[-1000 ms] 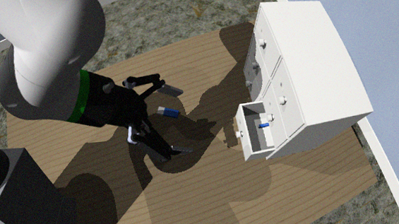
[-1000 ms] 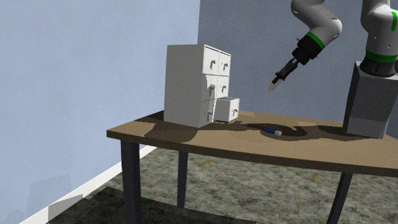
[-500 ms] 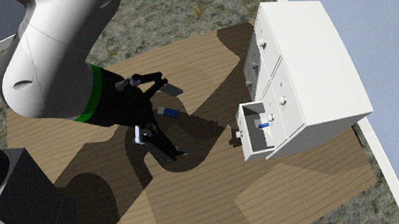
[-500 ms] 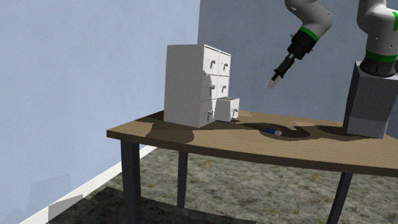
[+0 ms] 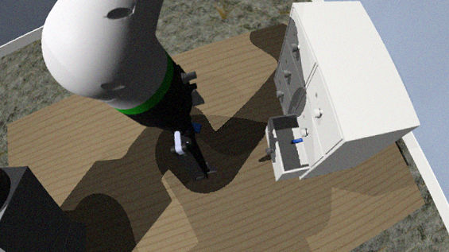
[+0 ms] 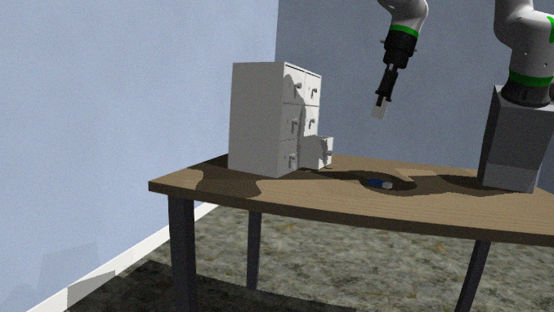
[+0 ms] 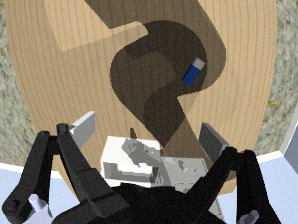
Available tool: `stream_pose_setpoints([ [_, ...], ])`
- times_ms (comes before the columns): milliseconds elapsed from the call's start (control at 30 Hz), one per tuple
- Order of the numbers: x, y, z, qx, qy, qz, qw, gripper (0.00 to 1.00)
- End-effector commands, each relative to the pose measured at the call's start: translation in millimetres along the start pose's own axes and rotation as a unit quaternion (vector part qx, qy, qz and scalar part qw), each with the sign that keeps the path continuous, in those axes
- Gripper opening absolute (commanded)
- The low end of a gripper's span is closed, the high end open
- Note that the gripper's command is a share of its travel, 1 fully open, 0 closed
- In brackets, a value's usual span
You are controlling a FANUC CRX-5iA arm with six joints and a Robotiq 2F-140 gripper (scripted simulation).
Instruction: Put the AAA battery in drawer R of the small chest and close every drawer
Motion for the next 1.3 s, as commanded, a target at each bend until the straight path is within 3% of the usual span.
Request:
stream_pose_setpoints([
  [0, 0.7, 5.2, -3.0, -0.01, 0.075, 0.012, 0.997, 1.0],
  [433, 3.4, 5.0, -4.3, -0.01, 0.111, 0.007, 0.994, 1.0],
  [1267, 6.7, 4.7, -1.5, -0.011, 0.114, 0.006, 0.993, 1.0],
])
Point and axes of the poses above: the point where the finger pads meet when closed, its own x axis back along the fingers, its own y axis across the jaws, z = x × y, the point moved 1 cm from there along x, back along the fingers, and after that the axes turned 8 degrees about x, right-handed, at the moved point
